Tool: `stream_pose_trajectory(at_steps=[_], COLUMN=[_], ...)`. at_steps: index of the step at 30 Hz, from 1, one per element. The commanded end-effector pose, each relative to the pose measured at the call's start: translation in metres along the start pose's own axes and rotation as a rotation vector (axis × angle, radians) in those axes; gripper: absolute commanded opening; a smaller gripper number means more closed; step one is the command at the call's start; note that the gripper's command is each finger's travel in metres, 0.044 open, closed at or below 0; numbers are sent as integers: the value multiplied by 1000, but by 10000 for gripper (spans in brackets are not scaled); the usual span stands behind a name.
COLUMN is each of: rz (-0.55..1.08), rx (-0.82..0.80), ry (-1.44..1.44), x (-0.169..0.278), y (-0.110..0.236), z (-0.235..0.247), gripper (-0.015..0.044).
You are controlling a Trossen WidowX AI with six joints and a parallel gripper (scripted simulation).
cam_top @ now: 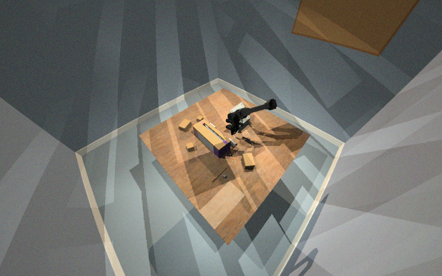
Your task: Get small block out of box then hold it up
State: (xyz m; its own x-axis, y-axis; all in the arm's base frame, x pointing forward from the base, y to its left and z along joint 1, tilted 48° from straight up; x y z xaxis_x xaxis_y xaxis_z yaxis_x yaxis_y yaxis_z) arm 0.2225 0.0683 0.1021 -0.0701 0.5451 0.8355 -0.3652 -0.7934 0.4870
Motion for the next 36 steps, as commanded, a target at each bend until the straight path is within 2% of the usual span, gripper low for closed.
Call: stream_pose_trajectory(at_steps=[1,25,36], rz=[13,92,94], rx=[-10,-9,-8], ry=[-133,-1060,-1086], x=[3,10,11], y=[4,22,22], z=[3,6,6], gripper=[0,0,0])
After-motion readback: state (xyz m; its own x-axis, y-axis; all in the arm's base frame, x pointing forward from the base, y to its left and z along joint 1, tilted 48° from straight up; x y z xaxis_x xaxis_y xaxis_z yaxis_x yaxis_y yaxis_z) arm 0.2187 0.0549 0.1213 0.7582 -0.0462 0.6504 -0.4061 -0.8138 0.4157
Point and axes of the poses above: the point midway between the two fingers, 35 mm back from their tips, its own y axis back along the fingers, its own z axis across the jaws, x = y × z, the point moved 1 cm from there along y, back along the fingers
